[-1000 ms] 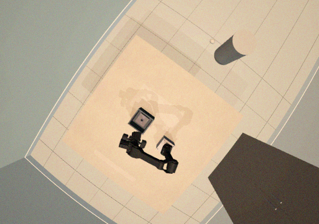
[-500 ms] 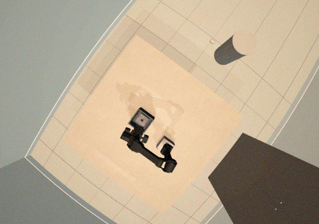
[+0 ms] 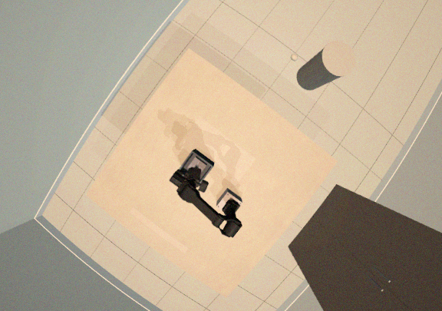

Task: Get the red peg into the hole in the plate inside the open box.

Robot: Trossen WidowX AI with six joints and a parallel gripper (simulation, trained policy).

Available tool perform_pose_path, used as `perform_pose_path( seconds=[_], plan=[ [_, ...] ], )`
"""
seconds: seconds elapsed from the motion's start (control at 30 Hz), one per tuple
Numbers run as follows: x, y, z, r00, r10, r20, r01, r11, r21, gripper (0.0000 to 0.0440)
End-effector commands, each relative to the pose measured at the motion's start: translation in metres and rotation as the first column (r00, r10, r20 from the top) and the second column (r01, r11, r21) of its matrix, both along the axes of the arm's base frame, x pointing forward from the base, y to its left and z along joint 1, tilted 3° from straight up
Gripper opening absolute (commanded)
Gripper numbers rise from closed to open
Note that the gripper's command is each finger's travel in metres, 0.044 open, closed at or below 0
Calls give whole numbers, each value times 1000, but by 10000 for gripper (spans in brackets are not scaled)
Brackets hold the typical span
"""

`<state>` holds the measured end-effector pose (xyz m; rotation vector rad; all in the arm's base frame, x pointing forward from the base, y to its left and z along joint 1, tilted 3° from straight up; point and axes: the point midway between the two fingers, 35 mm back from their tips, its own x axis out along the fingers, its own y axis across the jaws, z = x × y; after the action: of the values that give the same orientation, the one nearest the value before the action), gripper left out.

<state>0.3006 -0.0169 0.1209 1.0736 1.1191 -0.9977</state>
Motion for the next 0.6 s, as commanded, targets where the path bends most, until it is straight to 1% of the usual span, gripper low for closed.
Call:
perform_pose_path(
  seconds=[0.0, 0.57],
  plan=[
    [2, -5, -4, 1000, 4, -9, -4, 1000, 5, 0],
    [13, -31, -44, 999, -8, -47, 9, 999, 32, 0]
  ],
)
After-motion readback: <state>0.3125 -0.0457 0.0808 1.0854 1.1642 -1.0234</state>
